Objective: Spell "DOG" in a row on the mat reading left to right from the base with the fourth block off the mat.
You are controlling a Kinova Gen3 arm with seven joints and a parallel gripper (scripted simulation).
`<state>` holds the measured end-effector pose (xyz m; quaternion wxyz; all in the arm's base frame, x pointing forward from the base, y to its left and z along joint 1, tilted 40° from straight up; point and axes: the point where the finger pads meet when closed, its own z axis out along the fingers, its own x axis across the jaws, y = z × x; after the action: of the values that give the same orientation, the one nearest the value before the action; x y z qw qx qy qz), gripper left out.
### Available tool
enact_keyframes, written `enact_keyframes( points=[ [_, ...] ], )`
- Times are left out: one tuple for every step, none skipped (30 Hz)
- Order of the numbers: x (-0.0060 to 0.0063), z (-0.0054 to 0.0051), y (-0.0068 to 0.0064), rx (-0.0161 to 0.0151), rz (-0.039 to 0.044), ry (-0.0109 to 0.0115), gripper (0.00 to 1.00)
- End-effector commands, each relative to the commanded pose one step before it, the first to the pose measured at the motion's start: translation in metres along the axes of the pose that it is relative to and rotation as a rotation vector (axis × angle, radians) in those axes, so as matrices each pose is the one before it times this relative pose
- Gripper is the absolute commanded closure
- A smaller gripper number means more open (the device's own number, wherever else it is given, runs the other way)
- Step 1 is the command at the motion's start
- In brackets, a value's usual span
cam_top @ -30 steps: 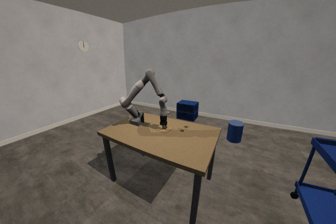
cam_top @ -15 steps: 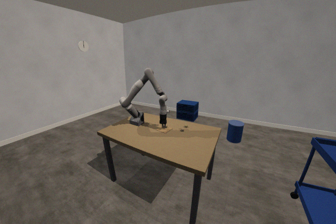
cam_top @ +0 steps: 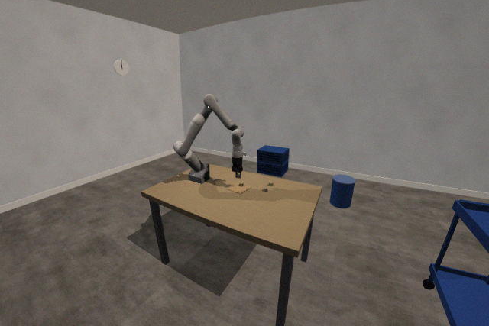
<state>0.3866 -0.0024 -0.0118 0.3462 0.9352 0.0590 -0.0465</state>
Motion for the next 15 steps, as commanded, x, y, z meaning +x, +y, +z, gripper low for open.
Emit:
enact_keyframes(
  points=[
    [0.00365, -0.01216, -0.00527, 0.00864, -0.00805, 0.01858, 0.51],
    [0.0, -0.0007, 0.0, 0.0, 0.0, 0.0, 0.51],
    [0.0, 0.0, 0.0, 0.0, 0.0, 0.0, 0.51],
    [0.0, 0.0, 0.0, 0.0, 0.0, 0.0, 0.51],
    [0.0, -0.00028, 0.0, 0.0, 0.0, 0.0, 0.51],
    [0.0, -0.00004, 0.0, 0.0, 0.0, 0.0, 0.51],
    [0.0, 0.0, 0.0, 0.0, 0.0, 0.0, 0.51],
    [0.0, 0.0, 0.0, 0.0, 0.0, 0.0, 0.51],
    [0.0, 0.0, 0.0, 0.0, 0.0, 0.0, 0.51],
    [0.0, 0.0, 0.0, 0.0, 0.0, 0.0, 0.51],
    [0.0, 0.0, 0.0, 0.0, 0.0, 0.0, 0.51],
    [0.0, 0.0, 0.0, 0.0, 0.0, 0.0, 0.51],
    [0.0, 0.0, 0.00006, 0.0, 0.00154, 0.0, 0.51],
    [0.0, -0.00002, 0.00033, 0.00001, 0.00865, 0.00001, 0.51],
    [0.00001, -0.00005, 0.00068, 0.00004, 0.01779, 0.00004, 0.51]
  ],
)
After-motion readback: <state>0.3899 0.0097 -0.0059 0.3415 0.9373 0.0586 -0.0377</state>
